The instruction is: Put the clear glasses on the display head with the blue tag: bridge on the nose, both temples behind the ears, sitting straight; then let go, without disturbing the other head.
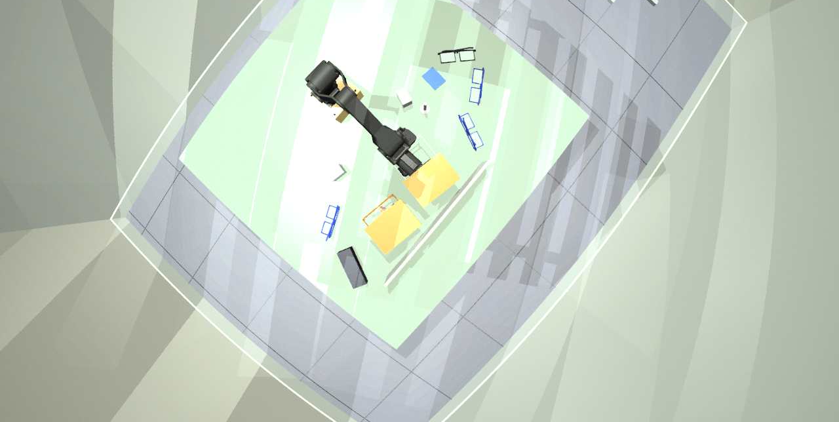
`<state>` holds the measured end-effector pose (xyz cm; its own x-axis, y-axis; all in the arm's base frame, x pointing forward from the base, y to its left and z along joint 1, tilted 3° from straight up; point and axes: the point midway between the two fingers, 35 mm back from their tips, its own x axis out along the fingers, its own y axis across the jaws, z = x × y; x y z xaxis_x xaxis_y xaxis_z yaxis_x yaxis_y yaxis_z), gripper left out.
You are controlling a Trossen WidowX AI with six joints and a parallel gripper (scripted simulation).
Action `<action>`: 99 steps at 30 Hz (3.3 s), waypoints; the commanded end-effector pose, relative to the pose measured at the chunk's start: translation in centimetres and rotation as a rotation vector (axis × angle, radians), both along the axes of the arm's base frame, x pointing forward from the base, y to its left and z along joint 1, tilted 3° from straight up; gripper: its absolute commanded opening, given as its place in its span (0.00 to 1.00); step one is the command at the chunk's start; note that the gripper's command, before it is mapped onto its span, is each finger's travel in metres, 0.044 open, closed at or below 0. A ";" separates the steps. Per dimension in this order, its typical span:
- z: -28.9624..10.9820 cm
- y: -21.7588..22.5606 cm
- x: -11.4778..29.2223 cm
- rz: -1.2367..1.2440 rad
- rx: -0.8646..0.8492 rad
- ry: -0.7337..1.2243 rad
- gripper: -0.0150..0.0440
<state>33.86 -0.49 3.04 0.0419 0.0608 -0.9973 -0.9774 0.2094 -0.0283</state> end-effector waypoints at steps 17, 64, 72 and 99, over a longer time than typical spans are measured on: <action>0.4 -0.5 2.9 0.004 0.001 -0.010 0.25; 0.4 -1.3 6.5 0.004 0.000 -0.013 0.25; 0.4 -1.3 6.5 0.004 0.000 -0.013 0.25; -0.1 -1.3 6.5 0.002 -0.001 -0.014 0.44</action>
